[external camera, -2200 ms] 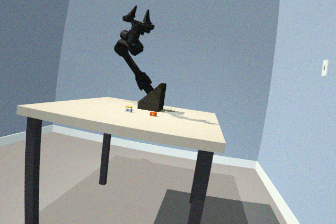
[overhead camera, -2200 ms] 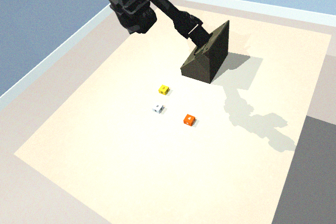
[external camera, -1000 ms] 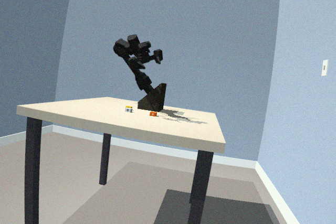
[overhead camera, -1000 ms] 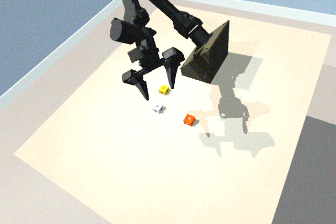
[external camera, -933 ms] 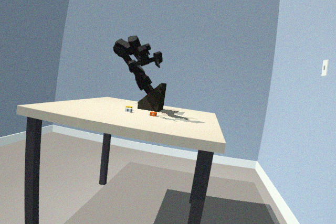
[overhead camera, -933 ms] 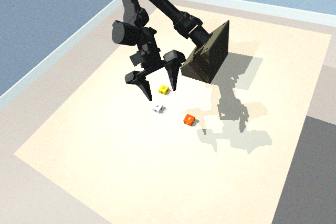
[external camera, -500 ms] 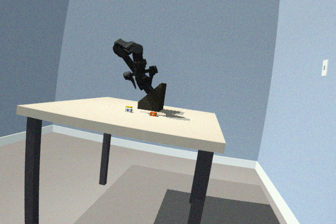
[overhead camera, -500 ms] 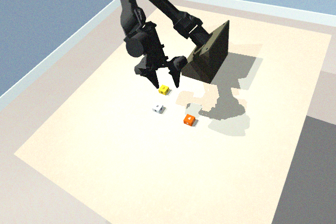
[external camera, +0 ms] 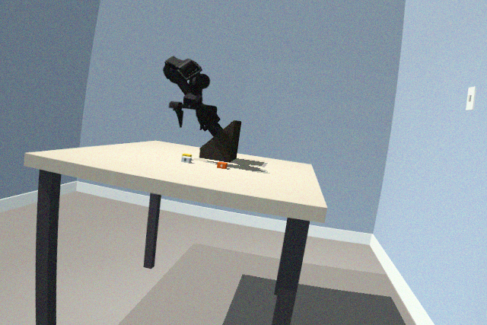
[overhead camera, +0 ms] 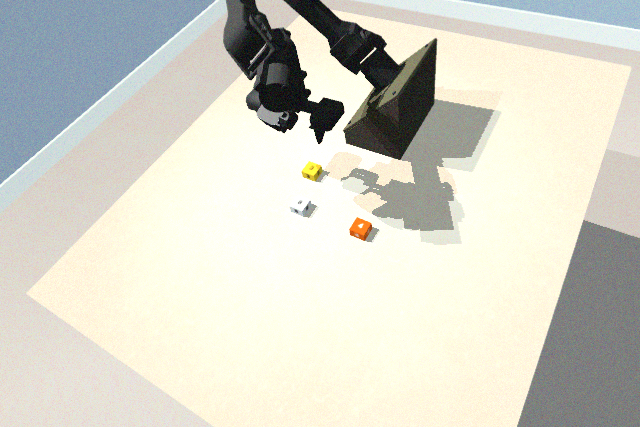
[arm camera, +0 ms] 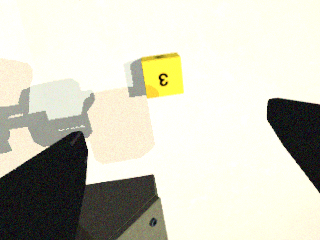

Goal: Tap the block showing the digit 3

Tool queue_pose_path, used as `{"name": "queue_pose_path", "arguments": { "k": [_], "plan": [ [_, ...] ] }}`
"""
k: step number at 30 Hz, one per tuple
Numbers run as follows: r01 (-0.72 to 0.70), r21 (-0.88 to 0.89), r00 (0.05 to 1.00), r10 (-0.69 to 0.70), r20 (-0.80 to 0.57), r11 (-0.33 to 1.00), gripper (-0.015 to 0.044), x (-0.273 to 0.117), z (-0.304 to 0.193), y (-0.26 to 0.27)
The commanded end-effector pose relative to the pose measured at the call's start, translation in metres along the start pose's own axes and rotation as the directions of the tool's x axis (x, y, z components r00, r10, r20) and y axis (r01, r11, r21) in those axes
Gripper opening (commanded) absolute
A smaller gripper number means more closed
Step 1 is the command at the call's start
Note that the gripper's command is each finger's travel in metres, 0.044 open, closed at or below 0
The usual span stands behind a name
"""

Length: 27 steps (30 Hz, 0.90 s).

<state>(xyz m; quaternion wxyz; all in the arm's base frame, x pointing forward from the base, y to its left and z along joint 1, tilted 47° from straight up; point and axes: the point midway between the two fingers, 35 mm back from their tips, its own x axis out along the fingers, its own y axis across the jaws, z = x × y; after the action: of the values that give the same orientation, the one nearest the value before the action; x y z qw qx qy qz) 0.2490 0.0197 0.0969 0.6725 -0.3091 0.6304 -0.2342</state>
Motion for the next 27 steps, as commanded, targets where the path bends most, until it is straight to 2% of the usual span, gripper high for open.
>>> {"name": "queue_pose_path", "arguments": {
  "k": [1,17,19,23,27],
  "plan": [
    [0.017,0.013,1.000,-0.017,-0.001,1.000,0.0400,-0.002,0.000,-0.005],
    [0.017,0.013,1.000,-0.017,-0.001,1.000,0.0400,-0.002,0.000,-0.005],
    [0.015,0.012,1.000,-0.015,-0.001,1.000,0.0348,0.009,0.001,-0.004],
    [0.017,0.013,1.000,-0.017,0.000,1.000,0.0242,0.069,0.001,-0.006],
    [0.021,0.014,1.000,-0.021,0.000,1.000,0.0138,0.079,0.000,-0.007]
  ]
}}
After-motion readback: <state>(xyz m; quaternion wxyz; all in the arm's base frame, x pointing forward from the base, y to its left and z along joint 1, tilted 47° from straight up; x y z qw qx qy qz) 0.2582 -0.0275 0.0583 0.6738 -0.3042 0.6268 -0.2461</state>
